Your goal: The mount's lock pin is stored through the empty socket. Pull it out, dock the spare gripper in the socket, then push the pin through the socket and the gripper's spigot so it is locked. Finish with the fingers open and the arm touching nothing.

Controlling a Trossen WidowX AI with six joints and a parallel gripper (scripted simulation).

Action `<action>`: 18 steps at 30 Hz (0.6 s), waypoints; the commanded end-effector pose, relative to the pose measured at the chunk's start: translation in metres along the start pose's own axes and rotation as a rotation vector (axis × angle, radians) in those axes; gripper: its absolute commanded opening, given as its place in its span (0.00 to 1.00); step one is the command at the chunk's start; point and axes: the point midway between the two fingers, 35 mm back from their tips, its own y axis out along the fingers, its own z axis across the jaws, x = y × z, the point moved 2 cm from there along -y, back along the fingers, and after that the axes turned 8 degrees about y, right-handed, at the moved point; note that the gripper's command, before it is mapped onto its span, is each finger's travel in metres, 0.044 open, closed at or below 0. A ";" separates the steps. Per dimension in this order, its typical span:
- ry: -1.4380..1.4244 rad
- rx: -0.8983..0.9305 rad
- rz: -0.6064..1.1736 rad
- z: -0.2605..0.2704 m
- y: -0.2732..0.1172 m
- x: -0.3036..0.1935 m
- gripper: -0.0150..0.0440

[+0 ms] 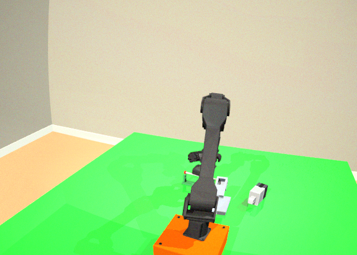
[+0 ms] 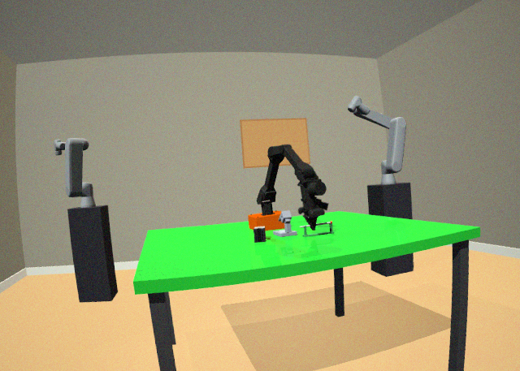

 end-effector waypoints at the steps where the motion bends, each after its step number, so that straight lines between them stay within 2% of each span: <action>1: 0.000 0.000 0.000 0.000 0.000 0.000 0.25; 6: 0.000 0.000 0.000 0.000 0.000 0.000 0.25; 18: 0.000 0.000 0.000 0.000 0.000 0.000 0.79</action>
